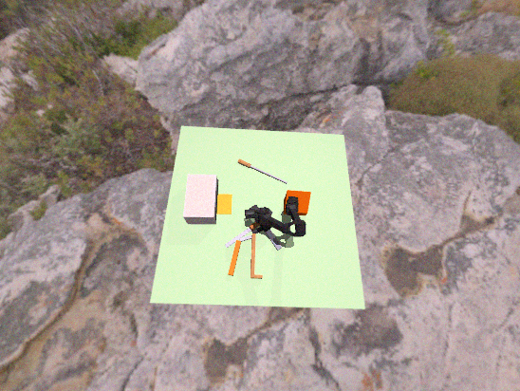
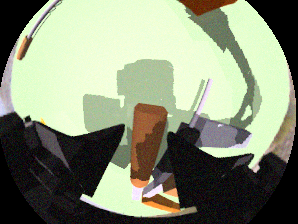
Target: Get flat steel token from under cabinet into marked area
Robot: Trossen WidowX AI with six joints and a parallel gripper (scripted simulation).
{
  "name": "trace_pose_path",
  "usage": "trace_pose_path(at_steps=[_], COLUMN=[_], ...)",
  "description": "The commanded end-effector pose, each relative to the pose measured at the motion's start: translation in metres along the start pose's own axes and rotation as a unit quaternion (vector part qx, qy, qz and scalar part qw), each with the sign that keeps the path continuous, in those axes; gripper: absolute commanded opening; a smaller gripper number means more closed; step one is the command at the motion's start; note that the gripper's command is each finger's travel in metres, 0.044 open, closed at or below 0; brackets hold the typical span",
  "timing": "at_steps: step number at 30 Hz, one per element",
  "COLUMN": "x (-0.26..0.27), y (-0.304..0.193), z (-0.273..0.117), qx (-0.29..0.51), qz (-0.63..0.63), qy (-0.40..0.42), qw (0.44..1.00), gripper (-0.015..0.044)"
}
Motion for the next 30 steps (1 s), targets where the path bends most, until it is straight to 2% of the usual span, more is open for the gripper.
trace_pose_path(at_steps=[1, 25, 30], x=[0.0, 0.001, 0.0], y=[0.0, -0.001, -0.001], z=[0.0, -0.069, -0.071], qx=[0.001, -0.001, -0.001], qz=[0.0, 0.013, 0.015], qy=[-0.002, -0.001, -0.001], qw=[1.0, 1.0, 1.0], gripper=[0.027, 0.027, 0.027])
Point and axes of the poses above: the point midway between the two fingers, 35 mm back from their tips, its own z axis out along the fingers, its own x axis across the jaws, y = z × x, the point moved 7 cm from there along -z, back along the fingers, and after that the axes turned 8 degrees about -z, right-handed, at the moved point
